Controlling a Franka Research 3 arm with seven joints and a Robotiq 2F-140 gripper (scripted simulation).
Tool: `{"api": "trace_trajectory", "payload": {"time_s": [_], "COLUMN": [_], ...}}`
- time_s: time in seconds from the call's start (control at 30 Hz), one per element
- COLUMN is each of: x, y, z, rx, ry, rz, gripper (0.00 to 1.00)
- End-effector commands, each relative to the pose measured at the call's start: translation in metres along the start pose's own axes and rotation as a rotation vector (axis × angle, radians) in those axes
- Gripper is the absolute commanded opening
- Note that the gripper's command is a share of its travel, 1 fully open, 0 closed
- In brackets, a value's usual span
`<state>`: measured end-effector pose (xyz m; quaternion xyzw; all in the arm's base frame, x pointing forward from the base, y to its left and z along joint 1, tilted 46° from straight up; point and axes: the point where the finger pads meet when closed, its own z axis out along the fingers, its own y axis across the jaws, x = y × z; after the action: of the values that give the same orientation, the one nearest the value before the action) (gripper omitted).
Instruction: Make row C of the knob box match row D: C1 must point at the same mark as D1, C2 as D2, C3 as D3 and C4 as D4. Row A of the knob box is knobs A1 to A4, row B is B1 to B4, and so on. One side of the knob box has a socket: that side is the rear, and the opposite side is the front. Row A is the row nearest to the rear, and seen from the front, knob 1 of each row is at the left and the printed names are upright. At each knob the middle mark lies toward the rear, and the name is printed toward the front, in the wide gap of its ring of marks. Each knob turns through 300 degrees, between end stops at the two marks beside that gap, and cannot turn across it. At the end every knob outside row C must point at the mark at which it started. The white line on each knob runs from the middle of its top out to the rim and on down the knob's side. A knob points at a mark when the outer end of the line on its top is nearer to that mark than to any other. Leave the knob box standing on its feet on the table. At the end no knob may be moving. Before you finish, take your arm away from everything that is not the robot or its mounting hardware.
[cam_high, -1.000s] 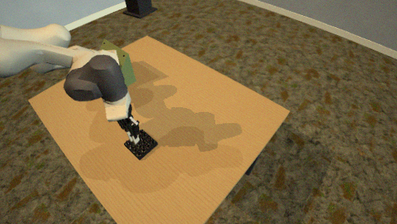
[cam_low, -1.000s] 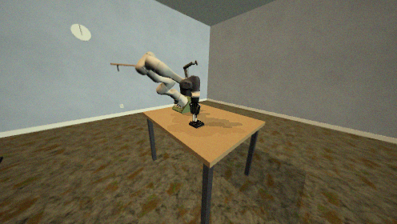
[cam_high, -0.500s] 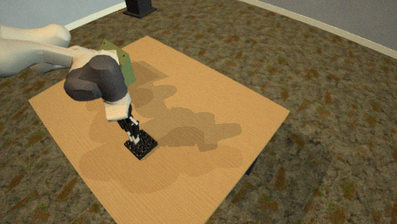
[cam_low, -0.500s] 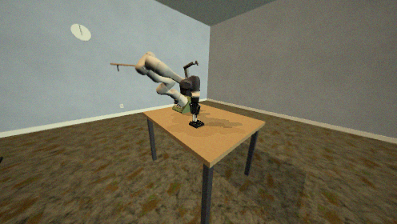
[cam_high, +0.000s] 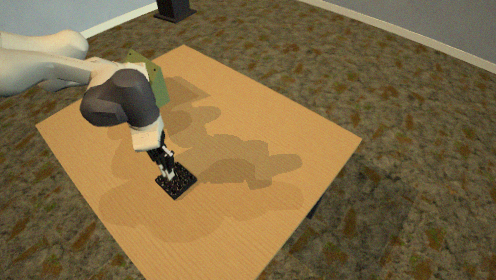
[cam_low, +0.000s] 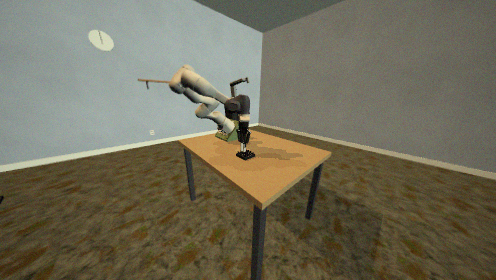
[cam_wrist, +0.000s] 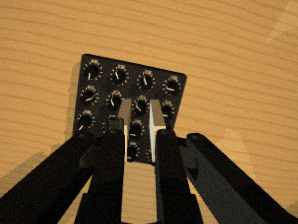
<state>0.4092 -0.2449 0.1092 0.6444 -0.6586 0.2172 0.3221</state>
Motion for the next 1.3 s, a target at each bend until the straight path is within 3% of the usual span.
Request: {"api": "trace_trajectory", "payload": {"time_s": [0.0, 1.27], "x": [-0.001, -0.001], "y": [0.0, 0.0], "z": [0.003, 0.015], "rx": [0.001, 0.001], "ry": [-0.001, -0.001], "rz": [0.002, 0.002], "gripper": [0.12, 0.12]}}
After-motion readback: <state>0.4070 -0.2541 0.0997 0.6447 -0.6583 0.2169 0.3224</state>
